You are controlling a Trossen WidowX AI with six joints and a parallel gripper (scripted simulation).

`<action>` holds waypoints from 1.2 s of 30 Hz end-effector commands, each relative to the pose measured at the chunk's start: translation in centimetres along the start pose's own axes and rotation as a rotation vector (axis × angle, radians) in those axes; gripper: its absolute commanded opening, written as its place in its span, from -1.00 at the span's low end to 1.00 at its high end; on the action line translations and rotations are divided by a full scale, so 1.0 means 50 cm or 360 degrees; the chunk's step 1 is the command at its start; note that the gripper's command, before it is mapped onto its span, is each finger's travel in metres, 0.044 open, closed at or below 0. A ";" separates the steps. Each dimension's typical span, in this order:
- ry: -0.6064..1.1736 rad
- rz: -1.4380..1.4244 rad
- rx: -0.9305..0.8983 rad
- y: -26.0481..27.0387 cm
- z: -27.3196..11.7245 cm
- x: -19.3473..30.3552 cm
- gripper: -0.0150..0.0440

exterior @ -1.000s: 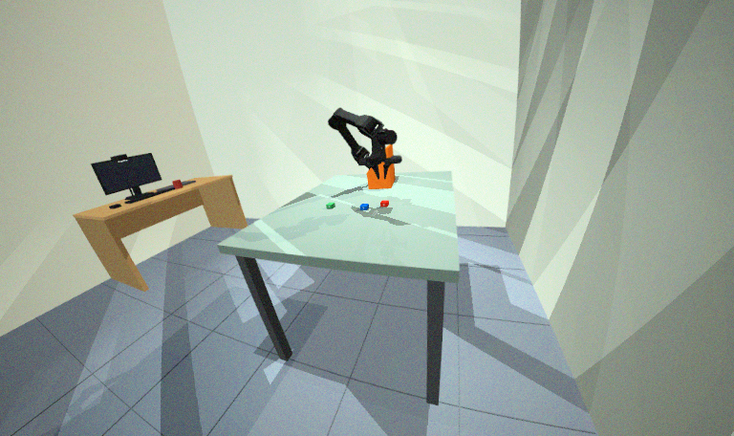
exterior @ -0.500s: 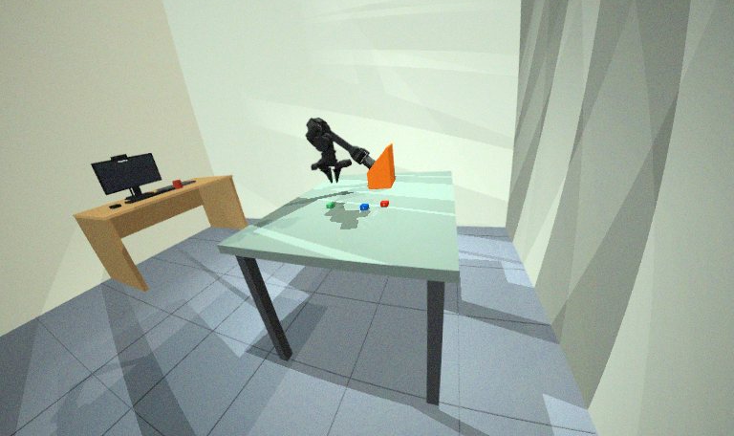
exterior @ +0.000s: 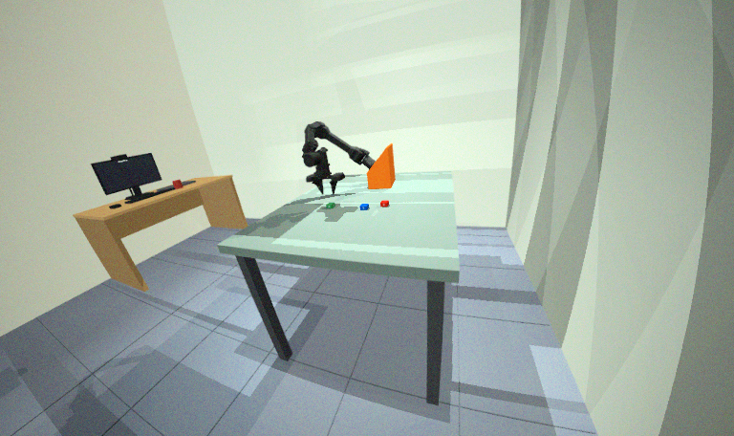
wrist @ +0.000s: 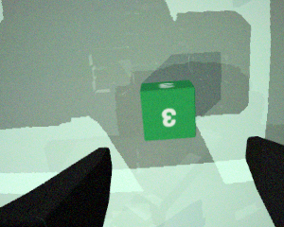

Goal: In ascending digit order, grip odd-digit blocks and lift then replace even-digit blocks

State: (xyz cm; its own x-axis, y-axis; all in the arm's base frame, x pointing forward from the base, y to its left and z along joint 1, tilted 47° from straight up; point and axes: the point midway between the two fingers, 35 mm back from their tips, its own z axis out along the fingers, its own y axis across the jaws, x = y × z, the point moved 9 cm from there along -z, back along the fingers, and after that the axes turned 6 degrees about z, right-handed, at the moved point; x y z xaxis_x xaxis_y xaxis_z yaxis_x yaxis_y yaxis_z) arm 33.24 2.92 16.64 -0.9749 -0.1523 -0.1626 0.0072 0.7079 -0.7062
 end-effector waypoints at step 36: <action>0.0002 -0.0009 0.0013 -0.004 0.121 0.007 0.15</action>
State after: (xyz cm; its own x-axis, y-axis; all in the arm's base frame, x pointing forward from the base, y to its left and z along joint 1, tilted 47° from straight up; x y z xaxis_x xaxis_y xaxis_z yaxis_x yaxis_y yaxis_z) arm 34.24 -1.43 12.64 -0.9753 -0.1525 -0.1598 0.0075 0.7002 -0.7139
